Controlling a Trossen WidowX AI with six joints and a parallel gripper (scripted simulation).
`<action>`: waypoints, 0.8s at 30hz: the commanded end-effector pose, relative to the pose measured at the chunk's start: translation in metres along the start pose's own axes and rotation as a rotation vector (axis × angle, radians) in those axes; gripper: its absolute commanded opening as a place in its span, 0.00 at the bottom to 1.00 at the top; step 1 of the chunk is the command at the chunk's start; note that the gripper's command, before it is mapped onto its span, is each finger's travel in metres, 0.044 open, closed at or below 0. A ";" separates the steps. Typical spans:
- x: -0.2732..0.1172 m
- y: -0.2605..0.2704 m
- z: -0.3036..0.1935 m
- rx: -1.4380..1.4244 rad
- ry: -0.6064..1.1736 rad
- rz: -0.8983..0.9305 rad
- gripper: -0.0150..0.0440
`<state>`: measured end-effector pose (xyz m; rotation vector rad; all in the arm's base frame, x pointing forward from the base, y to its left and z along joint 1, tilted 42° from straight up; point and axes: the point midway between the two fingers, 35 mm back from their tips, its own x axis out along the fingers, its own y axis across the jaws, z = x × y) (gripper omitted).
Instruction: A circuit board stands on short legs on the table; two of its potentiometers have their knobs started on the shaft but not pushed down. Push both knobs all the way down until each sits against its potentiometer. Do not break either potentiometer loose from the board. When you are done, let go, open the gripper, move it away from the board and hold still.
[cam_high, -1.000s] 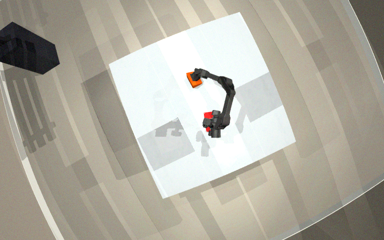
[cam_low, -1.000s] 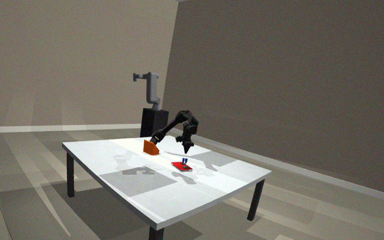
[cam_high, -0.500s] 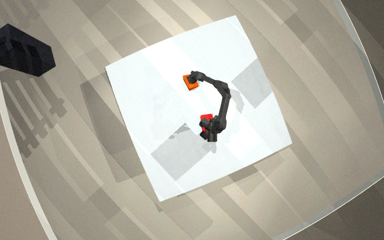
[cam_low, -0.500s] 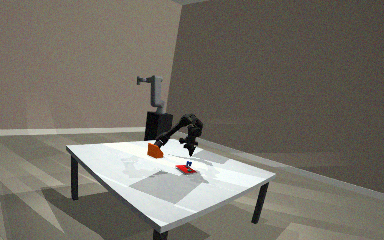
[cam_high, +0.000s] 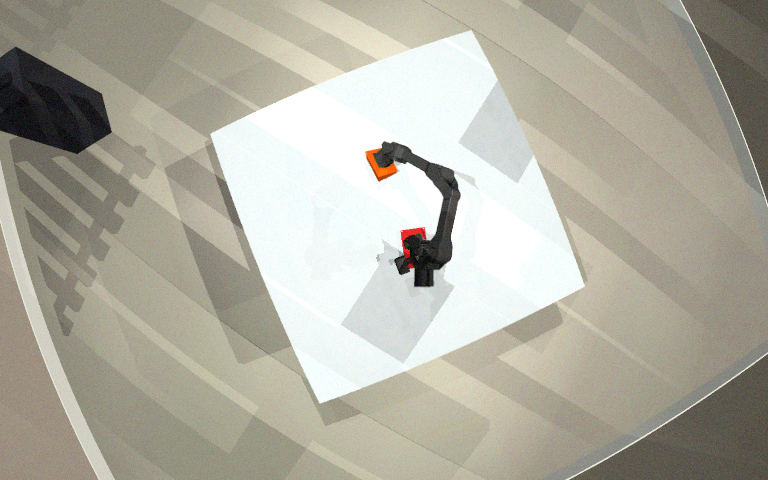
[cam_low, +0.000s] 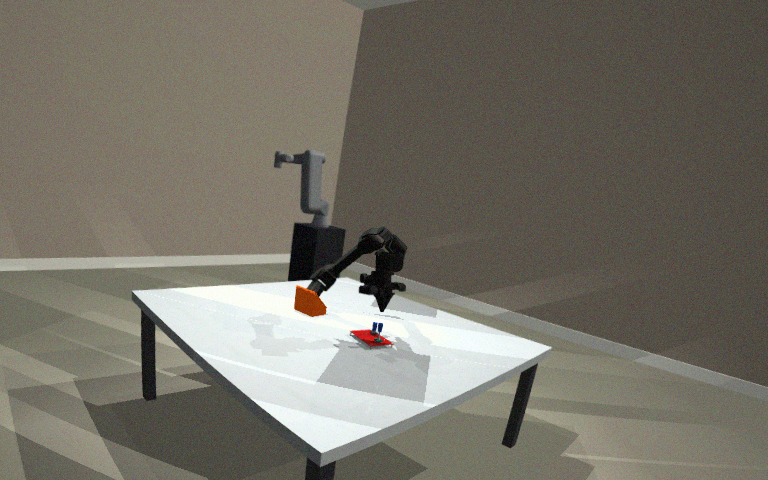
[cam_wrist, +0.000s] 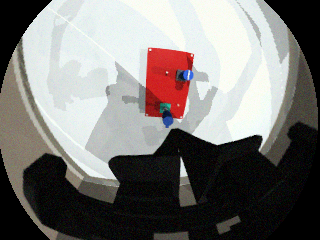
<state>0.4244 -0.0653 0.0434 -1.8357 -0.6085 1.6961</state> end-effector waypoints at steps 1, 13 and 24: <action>-0.001 0.002 -0.002 0.127 0.002 -0.005 0.25; -0.003 0.004 -0.007 0.388 0.008 -0.008 0.25; -0.002 0.004 -0.007 0.059 0.009 -0.005 0.25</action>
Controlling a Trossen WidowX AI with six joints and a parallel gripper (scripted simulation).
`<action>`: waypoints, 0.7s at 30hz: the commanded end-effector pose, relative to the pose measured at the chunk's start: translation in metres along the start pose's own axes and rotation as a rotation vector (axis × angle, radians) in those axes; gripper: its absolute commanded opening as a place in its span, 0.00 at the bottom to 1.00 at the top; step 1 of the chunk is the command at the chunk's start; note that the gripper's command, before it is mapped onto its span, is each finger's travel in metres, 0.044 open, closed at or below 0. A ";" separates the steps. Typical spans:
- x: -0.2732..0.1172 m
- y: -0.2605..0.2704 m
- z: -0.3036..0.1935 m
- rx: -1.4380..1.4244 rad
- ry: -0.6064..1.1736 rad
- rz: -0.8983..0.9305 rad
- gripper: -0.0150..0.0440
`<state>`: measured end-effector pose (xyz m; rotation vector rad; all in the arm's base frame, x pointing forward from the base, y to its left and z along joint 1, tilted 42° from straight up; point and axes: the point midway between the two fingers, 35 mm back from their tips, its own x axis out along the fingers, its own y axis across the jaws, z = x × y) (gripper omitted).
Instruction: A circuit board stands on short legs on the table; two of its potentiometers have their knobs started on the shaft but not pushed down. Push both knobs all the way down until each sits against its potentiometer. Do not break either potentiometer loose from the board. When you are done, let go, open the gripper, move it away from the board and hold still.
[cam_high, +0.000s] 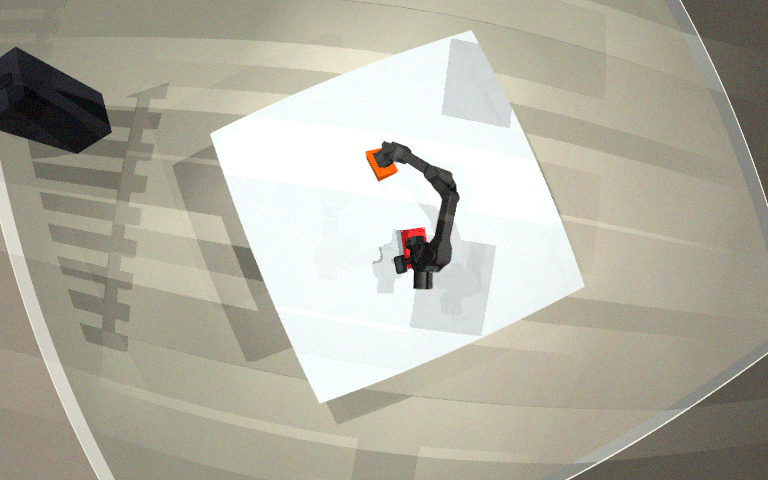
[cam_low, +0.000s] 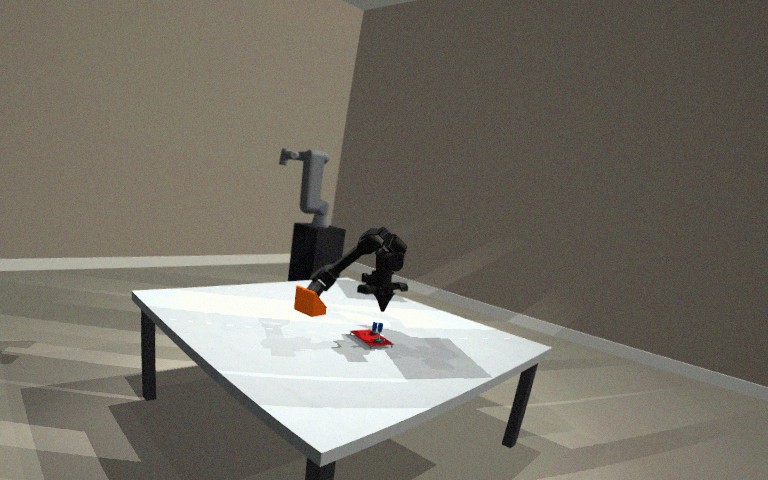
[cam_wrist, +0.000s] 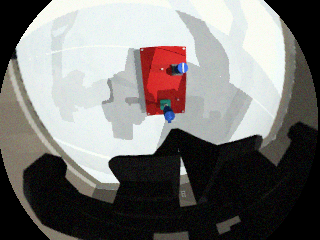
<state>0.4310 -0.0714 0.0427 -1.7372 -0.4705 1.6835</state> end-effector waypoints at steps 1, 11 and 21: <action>0.001 0.000 0.000 -0.122 0.000 -0.002 0.25; 0.002 0.000 0.000 -0.470 0.000 -0.001 0.25; 0.003 0.000 0.000 -0.817 0.000 0.000 0.25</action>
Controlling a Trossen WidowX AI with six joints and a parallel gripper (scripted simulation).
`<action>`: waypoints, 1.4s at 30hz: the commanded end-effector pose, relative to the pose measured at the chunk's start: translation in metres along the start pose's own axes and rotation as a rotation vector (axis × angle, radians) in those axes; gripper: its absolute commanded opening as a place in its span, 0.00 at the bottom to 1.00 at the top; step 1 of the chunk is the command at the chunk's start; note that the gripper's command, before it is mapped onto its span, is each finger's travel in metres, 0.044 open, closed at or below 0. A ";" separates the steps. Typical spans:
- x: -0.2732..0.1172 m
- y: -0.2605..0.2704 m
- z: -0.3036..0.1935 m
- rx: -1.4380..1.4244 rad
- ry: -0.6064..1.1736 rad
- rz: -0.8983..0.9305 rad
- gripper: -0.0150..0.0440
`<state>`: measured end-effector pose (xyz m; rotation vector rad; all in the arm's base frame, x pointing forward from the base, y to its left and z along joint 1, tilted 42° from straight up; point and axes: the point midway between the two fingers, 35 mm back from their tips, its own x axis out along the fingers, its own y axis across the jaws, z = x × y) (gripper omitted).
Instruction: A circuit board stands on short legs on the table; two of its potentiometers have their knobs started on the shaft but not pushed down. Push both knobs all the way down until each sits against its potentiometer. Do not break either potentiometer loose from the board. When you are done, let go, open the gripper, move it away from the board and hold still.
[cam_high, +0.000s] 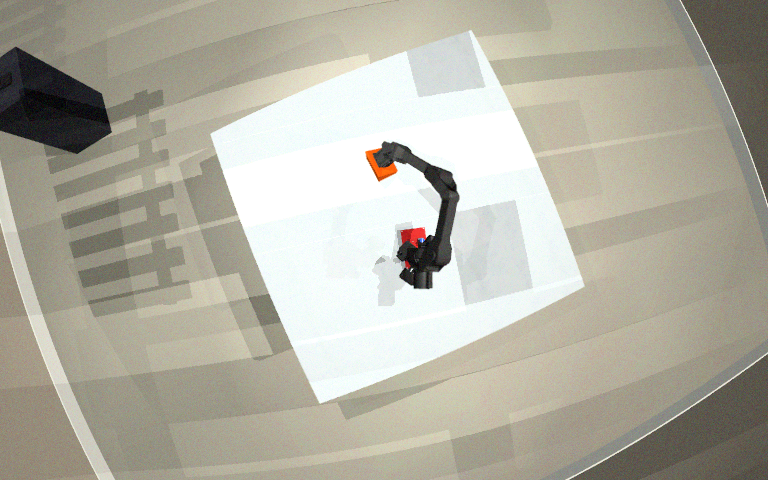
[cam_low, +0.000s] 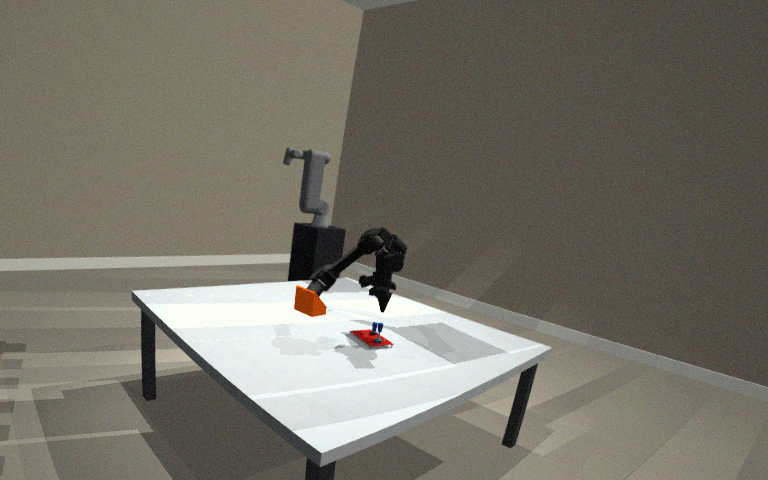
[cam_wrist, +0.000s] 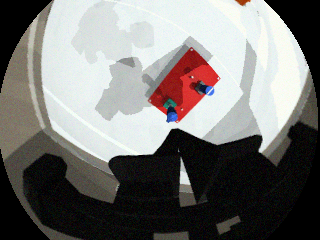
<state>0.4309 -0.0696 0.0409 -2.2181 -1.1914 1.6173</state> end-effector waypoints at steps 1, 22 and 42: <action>0.001 0.000 0.000 -0.126 0.001 0.000 0.25; 0.003 0.000 0.000 -0.856 -0.002 0.001 0.25; 0.006 -0.001 0.000 -1.546 -0.007 0.000 0.25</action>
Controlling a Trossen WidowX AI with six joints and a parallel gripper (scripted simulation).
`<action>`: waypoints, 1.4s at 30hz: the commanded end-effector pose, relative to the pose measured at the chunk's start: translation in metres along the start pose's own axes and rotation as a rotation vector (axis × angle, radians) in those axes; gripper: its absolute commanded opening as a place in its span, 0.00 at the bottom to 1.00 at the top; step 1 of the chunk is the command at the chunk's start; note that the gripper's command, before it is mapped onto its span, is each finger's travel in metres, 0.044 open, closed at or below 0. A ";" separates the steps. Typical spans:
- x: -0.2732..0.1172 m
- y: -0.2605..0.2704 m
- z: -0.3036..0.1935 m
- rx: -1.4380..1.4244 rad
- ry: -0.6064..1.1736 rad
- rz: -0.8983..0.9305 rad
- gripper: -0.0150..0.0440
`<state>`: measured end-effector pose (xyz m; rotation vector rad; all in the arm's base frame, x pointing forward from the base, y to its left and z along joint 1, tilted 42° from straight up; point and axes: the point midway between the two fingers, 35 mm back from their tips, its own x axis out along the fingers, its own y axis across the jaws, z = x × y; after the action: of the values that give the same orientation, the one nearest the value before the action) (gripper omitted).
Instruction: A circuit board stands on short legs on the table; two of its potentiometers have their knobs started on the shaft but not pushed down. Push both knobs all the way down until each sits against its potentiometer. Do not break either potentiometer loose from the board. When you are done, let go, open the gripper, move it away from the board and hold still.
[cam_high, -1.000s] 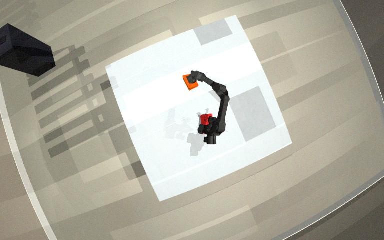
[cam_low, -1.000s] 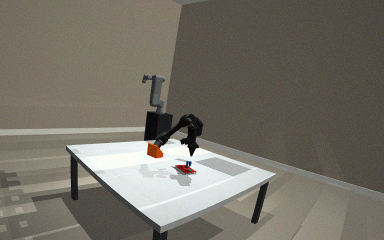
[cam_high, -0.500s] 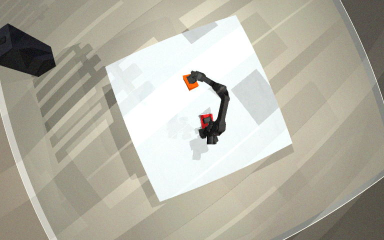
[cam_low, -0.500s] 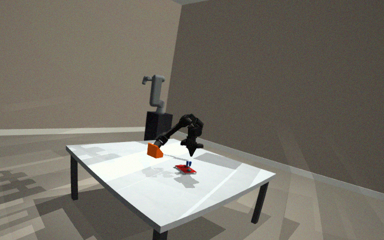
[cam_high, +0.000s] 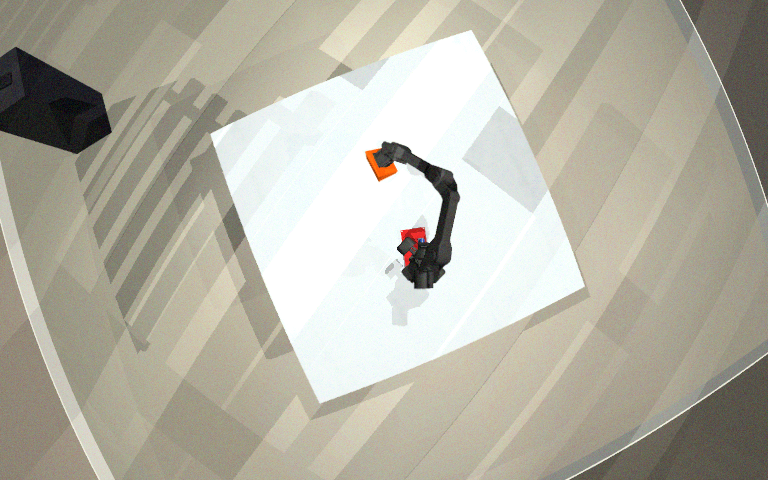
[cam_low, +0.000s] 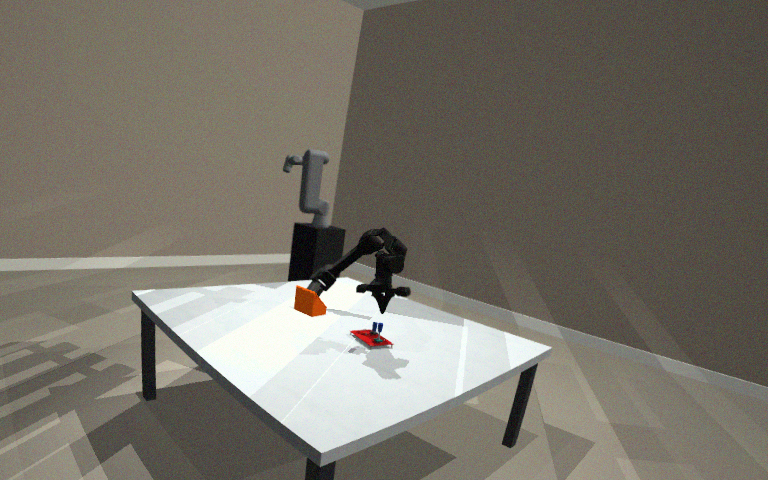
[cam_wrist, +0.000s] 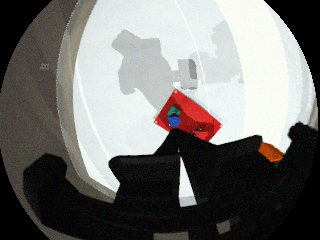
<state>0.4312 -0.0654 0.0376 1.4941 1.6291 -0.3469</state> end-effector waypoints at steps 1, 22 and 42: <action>0.001 0.000 0.000 -0.125 -0.003 -0.002 0.25; 0.003 0.000 0.000 -0.855 -0.003 -0.005 0.25; 0.005 -0.001 0.000 -1.549 -0.002 -0.009 0.25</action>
<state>0.4311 -0.0624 0.0342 0.3430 1.2841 0.7306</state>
